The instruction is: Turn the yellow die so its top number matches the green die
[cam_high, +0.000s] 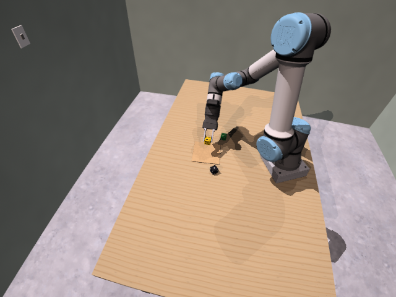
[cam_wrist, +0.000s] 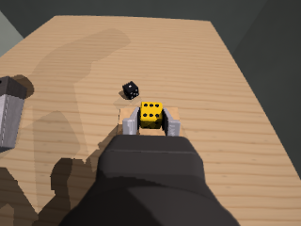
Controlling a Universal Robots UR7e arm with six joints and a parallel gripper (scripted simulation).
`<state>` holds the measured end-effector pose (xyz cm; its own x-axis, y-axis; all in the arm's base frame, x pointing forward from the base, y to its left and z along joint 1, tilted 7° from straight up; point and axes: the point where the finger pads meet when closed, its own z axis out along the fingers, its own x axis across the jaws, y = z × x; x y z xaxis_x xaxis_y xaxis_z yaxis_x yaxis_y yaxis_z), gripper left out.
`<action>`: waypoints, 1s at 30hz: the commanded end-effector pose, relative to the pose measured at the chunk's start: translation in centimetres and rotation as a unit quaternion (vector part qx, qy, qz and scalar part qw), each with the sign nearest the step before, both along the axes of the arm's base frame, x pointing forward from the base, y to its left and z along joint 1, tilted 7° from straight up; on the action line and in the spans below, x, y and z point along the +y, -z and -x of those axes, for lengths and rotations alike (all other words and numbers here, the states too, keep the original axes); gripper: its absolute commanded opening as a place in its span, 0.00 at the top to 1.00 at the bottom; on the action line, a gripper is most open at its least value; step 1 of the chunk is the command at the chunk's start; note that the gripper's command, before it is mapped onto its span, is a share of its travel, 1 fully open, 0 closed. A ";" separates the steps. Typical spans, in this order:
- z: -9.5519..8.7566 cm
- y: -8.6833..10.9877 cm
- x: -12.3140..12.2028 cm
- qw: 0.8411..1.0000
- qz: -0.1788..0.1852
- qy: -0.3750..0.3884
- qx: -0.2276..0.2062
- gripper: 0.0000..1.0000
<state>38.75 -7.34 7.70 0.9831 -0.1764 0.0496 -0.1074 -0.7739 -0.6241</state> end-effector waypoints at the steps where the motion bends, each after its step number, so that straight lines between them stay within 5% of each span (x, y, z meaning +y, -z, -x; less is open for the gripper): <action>1: 0.0 0.0 0.0 1.000 0.000 0.000 -0.001 0.43; 30: -0.1 2.4 -0.3 1.000 0.000 0.000 -0.001 0.43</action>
<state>38.80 -7.55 5.87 0.9831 -0.1761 0.0498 -0.1070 -0.7737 -0.6244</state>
